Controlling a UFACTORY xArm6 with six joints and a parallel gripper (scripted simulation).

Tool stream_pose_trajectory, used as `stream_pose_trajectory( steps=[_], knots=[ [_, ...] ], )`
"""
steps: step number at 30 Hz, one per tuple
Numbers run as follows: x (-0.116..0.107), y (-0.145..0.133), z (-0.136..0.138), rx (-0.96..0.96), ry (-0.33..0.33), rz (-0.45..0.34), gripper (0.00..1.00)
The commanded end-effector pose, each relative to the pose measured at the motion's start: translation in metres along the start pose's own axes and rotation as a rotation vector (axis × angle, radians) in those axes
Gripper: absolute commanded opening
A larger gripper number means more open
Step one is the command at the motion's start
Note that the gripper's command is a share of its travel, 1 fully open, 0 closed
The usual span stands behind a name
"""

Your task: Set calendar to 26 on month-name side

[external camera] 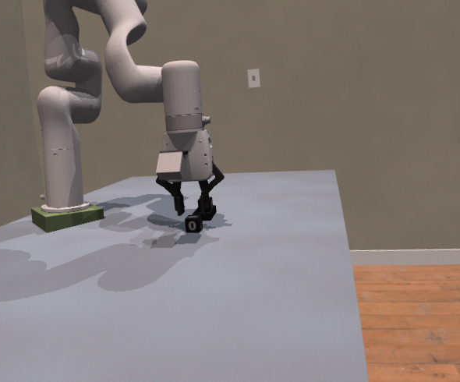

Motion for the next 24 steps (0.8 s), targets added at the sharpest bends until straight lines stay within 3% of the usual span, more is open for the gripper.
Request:
stream_pose_trajectory(
  steps=[1, 14, 24],
  knots=[
    [-0.001, 0.000, -0.001, 0.000, 0.003, 0.001, 0.47],
    [0.000, 0.000, -0.001, 0.000, 0.003, 0.001, 0.47],
    [0.014, 0.000, -0.001, 0.000, 0.003, 0.001, 0.47]
  ],
)
Point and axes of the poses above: the point where the finger pads meet when closed, its own x axis out along the fingers, its own z axis across the jaws, y = z × x, the point moved 5 cm from there along -x, back along the fingers, and after that the axes turned 4 degrees about -x, right-handed, at the moved point
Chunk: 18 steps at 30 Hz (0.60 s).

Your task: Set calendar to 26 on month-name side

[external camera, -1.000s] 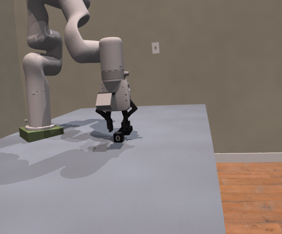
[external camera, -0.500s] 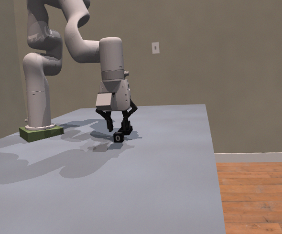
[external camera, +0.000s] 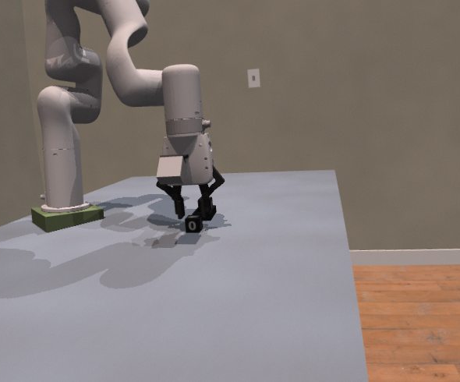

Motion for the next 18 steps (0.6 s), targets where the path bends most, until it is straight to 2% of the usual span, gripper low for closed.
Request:
stream_pose_trajectory(
  steps=[1, 18],
  knots=[
    [0.0080, 0.0005, -0.0013, 0.000, 0.003, 0.001, 0.47],
    [0.0177, 0.0005, -0.0013, 0.000, 0.003, 0.001, 0.47]
  ],
)
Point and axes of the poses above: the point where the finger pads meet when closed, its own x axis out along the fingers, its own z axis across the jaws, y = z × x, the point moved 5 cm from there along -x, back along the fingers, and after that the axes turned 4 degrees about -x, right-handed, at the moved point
